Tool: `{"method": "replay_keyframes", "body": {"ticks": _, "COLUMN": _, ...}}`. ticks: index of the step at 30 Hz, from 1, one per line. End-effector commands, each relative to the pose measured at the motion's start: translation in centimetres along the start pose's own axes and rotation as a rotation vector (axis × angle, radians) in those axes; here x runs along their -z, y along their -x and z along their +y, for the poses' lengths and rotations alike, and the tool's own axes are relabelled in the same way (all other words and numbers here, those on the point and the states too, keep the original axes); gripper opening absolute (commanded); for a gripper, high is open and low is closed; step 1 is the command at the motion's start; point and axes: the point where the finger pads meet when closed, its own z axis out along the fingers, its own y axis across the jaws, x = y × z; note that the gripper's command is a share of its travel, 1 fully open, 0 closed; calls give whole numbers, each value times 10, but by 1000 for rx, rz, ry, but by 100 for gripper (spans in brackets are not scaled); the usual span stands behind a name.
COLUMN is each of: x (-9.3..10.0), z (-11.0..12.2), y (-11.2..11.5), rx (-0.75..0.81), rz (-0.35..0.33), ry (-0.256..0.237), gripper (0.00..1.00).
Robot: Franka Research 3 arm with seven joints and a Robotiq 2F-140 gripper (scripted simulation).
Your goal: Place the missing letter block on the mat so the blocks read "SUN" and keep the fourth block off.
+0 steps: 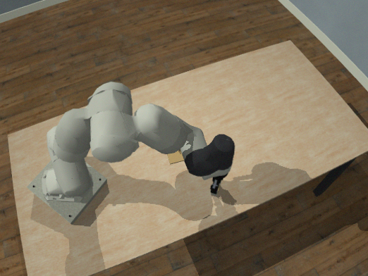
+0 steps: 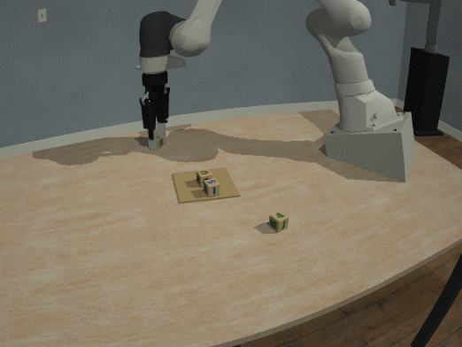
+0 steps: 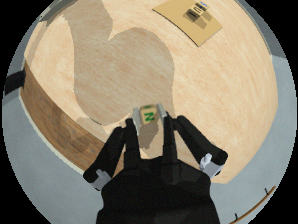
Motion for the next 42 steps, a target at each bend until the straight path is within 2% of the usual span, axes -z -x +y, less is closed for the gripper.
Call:
{"method": "replay_keyframes", "body": {"ticks": 1, "x": 0, "z": 1, "y": 1, "rx": 3, "rz": -2, "ry": 3, "gripper": 28}}
{"method": "replay_keyframes", "body": {"ticks": 7, "x": 0, "z": 1, "y": 1, "rx": 3, "rz": -2, "ry": 3, "gripper": 28}}
{"method": "replay_keyframes", "body": {"ticks": 8, "x": 0, "z": 1, "y": 1, "rx": 3, "rz": -2, "ry": 3, "gripper": 16}}
{"method": "replay_keyframes", "body": {"ticks": 42, "x": 0, "z": 1, "y": 1, "rx": 3, "rz": -2, "ry": 3, "gripper": 16}}
